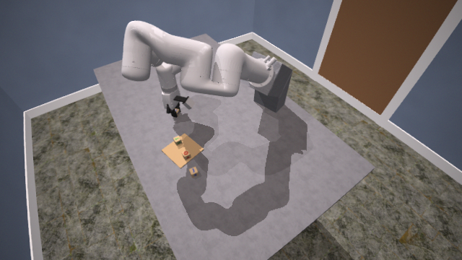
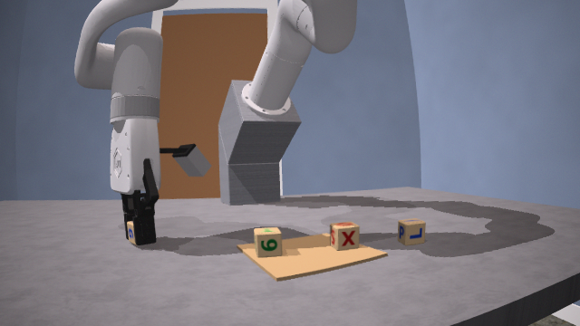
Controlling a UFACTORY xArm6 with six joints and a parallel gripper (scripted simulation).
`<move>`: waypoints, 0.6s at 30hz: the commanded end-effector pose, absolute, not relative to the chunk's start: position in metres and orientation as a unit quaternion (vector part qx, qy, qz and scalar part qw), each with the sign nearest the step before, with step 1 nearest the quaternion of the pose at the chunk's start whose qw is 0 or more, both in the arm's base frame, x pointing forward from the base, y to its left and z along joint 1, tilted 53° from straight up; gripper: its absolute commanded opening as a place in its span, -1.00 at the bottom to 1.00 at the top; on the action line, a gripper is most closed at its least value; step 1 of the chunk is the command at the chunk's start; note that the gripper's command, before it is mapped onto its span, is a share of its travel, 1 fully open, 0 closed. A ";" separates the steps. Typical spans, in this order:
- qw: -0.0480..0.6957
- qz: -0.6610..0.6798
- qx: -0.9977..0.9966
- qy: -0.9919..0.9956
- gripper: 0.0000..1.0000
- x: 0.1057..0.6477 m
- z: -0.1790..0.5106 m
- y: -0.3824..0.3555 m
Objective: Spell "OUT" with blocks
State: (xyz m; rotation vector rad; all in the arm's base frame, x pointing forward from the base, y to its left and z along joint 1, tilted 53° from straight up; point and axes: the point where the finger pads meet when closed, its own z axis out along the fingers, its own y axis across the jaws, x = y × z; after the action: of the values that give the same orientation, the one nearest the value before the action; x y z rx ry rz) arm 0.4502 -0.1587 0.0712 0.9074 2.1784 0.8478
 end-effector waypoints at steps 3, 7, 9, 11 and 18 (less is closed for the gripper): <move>0.313 0.321 0.344 0.825 -0.47 0.428 0.091 -0.170; 0.313 0.321 0.344 0.825 -0.47 0.411 0.104 -0.177; 0.313 0.321 0.344 0.825 -0.47 0.405 0.109 -0.179; 0.313 0.321 0.344 0.825 -0.47 0.396 0.117 -0.183; 0.313 0.321 0.344 0.825 -0.47 0.380 0.129 -0.190</move>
State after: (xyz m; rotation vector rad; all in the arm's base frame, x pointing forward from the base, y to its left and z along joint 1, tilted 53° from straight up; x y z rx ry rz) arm 0.3856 -0.1873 0.1240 0.9075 2.1758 0.8442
